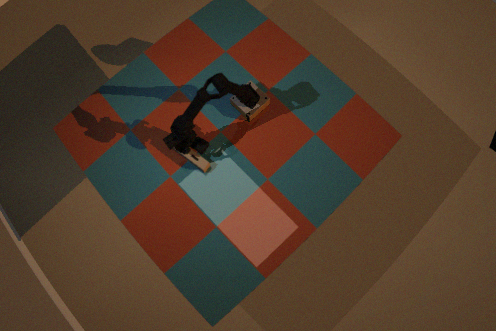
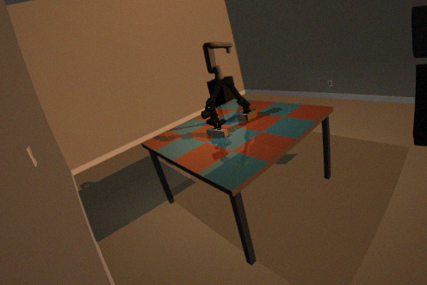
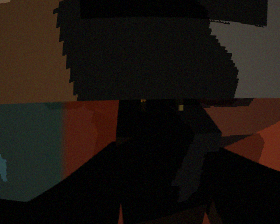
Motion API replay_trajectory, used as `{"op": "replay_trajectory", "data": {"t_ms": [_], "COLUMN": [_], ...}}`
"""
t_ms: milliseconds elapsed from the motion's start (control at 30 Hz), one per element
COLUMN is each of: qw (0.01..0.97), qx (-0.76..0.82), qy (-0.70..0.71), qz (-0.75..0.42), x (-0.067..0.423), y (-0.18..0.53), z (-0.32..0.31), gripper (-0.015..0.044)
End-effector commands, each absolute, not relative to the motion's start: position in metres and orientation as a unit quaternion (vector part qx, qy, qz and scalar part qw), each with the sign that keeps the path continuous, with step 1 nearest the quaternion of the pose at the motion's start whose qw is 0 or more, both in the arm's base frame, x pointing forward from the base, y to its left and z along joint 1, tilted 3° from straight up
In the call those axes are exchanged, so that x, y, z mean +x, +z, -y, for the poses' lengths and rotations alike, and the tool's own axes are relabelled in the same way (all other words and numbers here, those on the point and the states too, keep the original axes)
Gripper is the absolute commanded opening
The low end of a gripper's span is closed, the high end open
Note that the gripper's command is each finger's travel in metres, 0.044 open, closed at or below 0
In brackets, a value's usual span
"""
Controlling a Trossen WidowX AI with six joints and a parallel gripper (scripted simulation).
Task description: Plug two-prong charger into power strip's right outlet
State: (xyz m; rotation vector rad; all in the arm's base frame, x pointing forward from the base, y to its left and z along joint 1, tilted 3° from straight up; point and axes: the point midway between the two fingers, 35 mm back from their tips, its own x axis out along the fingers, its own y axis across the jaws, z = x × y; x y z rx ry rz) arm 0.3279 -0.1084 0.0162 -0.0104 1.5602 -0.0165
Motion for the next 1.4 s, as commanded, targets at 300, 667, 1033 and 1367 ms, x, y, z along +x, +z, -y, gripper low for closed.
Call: {"op": "replay_trajectory", "data": {"t_ms": [300, 667, 1033, 1367], "qw": [0.712, 0.713, 0.713, 0.713], "qx": [-0.005, -0.005, -0.005, -0.005], "qy": [-0.011, -0.011, -0.011, -0.011], "qz": [-0.702, -0.702, -0.701, -0.701], "x": [0.3321, 0.3339, 0.3358, 0.3367], "y": [0.0184, 0.0184, 0.0189, 0.0188], "z": [0.1092, 0.1092, 0.1092, 0.1093], "gripper": [0.0, 0.0, 0.0, 0.0]}}
